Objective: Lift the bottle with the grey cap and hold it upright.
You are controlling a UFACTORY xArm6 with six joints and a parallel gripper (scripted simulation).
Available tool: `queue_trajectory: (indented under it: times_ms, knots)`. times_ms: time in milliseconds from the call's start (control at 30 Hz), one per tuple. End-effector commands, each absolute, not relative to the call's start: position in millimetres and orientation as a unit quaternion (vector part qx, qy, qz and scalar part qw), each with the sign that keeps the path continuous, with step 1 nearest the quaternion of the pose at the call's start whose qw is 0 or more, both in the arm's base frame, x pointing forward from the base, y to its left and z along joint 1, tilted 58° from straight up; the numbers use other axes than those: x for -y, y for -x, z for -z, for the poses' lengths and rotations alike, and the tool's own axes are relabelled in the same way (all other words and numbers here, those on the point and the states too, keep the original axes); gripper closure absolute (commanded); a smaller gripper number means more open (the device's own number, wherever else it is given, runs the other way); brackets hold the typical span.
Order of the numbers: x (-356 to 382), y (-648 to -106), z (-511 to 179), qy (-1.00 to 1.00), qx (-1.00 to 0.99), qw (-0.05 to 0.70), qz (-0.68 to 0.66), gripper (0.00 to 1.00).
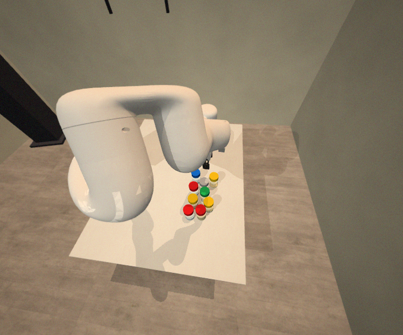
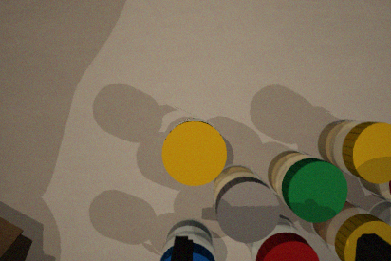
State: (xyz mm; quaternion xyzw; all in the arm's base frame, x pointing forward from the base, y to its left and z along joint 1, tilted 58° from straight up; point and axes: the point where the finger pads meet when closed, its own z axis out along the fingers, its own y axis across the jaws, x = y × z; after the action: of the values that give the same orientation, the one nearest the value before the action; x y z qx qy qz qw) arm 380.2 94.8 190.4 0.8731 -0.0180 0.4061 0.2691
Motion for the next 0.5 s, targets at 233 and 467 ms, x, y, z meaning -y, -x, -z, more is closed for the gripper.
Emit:
queue_trajectory:
  times_ms: [233,467]
  knots:
    - [-93.8,-383.1,-188.4,-0.871,-0.065,0.304,-0.379,0.21]
    - [-92.6,-384.9,-186.7,-0.866,-0.120,0.326,-0.359,0.21]
